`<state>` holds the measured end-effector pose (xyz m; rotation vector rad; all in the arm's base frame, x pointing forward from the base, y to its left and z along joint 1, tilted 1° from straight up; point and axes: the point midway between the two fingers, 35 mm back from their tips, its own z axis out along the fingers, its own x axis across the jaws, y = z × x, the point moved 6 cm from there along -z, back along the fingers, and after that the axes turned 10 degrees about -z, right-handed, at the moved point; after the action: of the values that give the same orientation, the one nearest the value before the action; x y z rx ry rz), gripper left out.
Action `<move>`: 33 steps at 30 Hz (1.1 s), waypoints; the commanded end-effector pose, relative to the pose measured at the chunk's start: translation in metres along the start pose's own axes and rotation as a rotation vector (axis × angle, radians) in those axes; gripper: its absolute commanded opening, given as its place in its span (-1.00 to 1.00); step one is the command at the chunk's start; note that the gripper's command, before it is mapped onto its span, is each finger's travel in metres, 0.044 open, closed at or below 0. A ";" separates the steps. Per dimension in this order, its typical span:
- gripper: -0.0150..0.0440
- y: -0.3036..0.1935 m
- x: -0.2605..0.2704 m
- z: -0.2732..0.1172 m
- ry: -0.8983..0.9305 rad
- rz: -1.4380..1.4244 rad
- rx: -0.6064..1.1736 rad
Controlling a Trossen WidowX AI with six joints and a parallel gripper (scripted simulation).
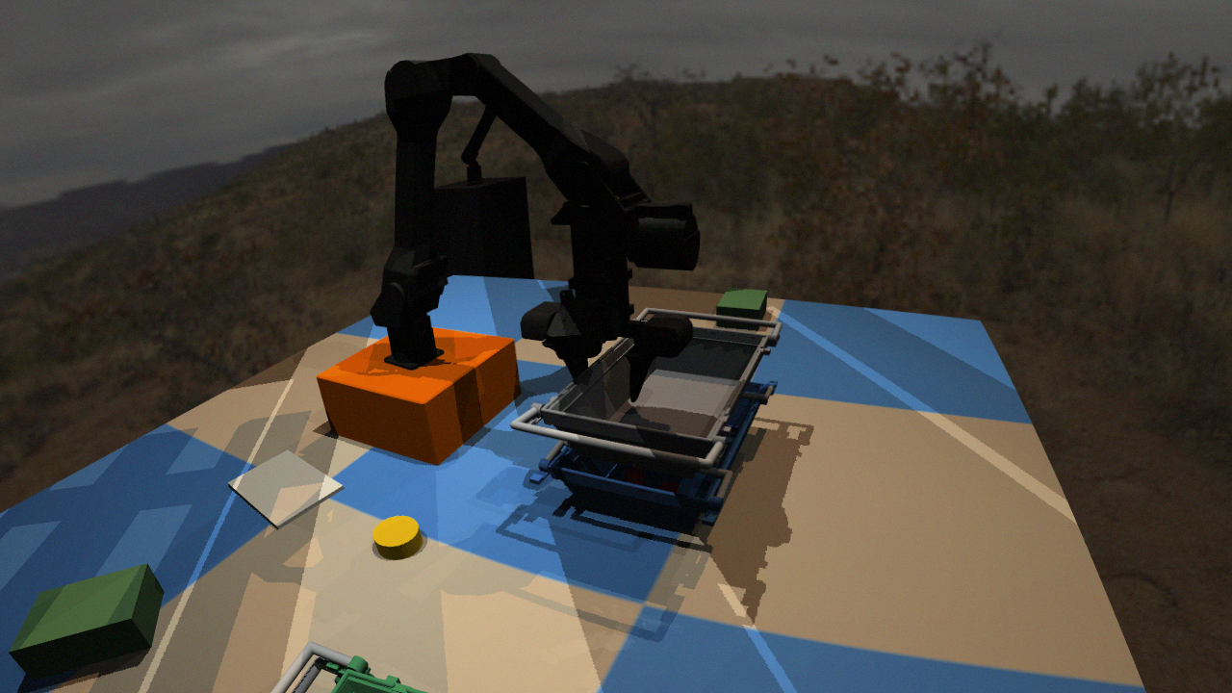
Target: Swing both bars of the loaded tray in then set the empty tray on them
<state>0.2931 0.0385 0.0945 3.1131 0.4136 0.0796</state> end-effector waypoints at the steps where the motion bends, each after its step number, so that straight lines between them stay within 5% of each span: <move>1: 0.75 0.000 0.000 0.001 -0.003 0.004 0.001; 6: 1.00 0.000 0.000 0.001 -0.003 0.004 0.001; 15: 1.00 0.000 0.001 -0.006 0.000 0.000 0.000; 33: 1.00 0.000 0.001 -0.110 -0.003 0.004 0.001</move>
<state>0.2926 0.0383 0.1888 3.1133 0.4126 0.0756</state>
